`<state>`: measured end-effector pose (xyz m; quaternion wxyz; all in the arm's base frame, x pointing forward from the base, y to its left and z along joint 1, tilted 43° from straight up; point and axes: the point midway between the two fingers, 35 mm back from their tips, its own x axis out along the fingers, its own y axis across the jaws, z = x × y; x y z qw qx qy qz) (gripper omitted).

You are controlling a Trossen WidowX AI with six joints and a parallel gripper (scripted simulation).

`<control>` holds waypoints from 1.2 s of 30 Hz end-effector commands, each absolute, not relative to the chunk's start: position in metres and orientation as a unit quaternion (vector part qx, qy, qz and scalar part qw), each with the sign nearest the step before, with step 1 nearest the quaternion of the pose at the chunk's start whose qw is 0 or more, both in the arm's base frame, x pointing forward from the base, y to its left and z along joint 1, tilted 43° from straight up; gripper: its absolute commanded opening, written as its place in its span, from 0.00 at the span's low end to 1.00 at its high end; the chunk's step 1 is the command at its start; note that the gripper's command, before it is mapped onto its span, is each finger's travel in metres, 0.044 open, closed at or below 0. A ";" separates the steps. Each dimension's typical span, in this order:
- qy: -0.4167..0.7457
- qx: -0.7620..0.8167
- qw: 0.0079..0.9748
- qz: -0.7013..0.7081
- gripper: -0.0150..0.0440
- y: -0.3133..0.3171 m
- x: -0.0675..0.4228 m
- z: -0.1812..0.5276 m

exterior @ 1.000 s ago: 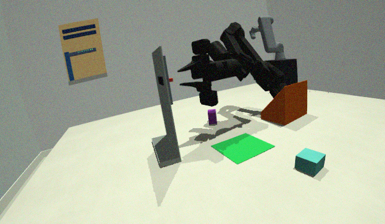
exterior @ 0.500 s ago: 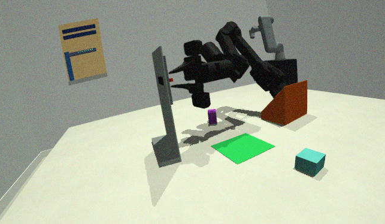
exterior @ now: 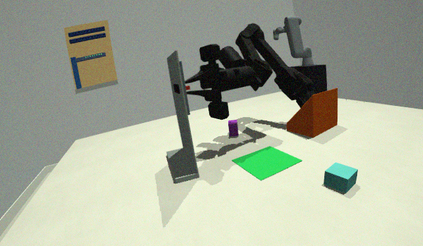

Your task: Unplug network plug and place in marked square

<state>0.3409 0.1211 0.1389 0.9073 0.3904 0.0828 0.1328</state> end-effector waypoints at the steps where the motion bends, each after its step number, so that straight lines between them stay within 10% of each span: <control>1: 0.082 0.391 0.907 0.135 0.37 0.122 0.342 0.140; 36: 0.083 0.391 0.907 0.134 0.25 0.121 0.328 0.138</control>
